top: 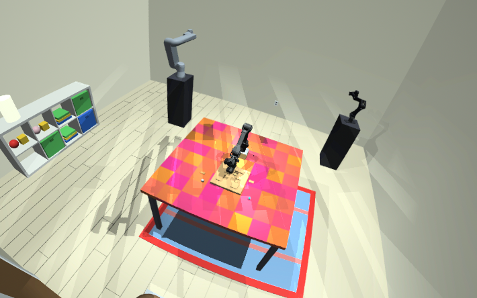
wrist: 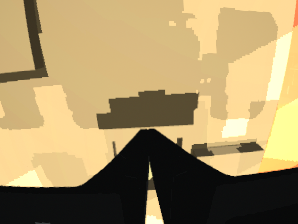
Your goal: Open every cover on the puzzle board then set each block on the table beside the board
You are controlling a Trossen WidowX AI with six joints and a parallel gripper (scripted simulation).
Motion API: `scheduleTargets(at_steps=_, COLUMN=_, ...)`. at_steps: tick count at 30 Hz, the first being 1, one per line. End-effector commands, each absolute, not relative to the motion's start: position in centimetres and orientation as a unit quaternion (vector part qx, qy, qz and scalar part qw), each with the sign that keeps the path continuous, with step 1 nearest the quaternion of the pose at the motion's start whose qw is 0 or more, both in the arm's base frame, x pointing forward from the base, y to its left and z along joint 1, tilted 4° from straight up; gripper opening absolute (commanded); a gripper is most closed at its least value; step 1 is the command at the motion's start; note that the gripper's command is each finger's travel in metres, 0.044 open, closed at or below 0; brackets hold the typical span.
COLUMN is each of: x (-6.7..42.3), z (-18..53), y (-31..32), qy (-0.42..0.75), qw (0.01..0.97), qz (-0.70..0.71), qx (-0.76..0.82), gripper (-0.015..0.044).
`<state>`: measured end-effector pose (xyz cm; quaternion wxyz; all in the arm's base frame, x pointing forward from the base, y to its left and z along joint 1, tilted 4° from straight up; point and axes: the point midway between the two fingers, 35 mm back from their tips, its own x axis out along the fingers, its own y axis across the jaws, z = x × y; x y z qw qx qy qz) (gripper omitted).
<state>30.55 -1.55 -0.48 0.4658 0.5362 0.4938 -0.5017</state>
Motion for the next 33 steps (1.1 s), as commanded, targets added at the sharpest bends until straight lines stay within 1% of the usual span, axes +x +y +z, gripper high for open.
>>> scheduleTargets(at_steps=1, x=30.7, z=0.1, y=-1.7, qy=0.492, qw=0.469, qz=-0.501, qx=0.535, gripper=0.0000)
scheduleTargets(at_steps=24, x=30.5, z=3.1, y=-2.3, qy=0.492, qw=0.469, qz=-0.501, qx=0.535, gripper=0.0000)
scheduleTargets(at_steps=33, x=27.0, z=3.7, y=0.2, qy=0.494, qw=0.466, qz=-0.502, qx=0.535, gripper=0.0000)
